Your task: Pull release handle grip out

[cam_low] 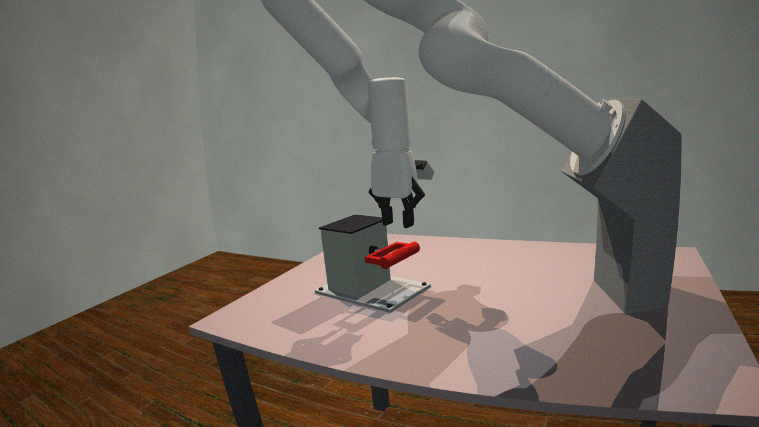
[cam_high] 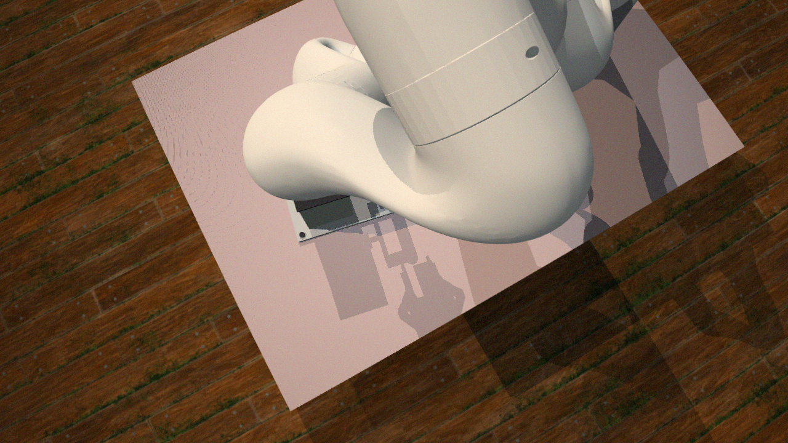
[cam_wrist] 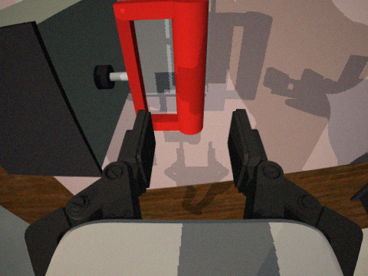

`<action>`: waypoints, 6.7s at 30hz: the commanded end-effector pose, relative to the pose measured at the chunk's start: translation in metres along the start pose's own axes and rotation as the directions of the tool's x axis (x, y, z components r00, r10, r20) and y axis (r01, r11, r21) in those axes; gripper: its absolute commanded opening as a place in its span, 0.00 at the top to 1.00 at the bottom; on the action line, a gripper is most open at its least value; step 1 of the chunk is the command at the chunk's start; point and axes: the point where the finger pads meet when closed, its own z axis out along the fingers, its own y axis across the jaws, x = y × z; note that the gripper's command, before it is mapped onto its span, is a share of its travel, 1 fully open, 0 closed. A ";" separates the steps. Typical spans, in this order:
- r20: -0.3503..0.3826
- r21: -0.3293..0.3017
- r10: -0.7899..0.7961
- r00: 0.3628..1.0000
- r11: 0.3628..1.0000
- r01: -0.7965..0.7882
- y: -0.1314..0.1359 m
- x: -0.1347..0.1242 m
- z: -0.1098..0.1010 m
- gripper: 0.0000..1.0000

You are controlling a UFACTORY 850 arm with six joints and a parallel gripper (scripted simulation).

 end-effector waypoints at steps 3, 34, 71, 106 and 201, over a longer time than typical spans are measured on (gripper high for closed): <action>0.000 0.000 0.000 1.000 1.000 0.000 0.000 0.000 0.000 0.44; 0.000 0.000 0.000 1.000 1.000 0.000 0.000 0.000 0.017 0.44; 0.000 0.000 0.000 1.000 1.000 0.000 0.000 0.000 0.046 0.44; 0.000 0.000 0.000 1.000 1.000 0.000 0.000 0.000 0.052 0.44; 0.000 0.000 0.000 1.000 1.000 0.000 0.000 0.000 0.090 1.00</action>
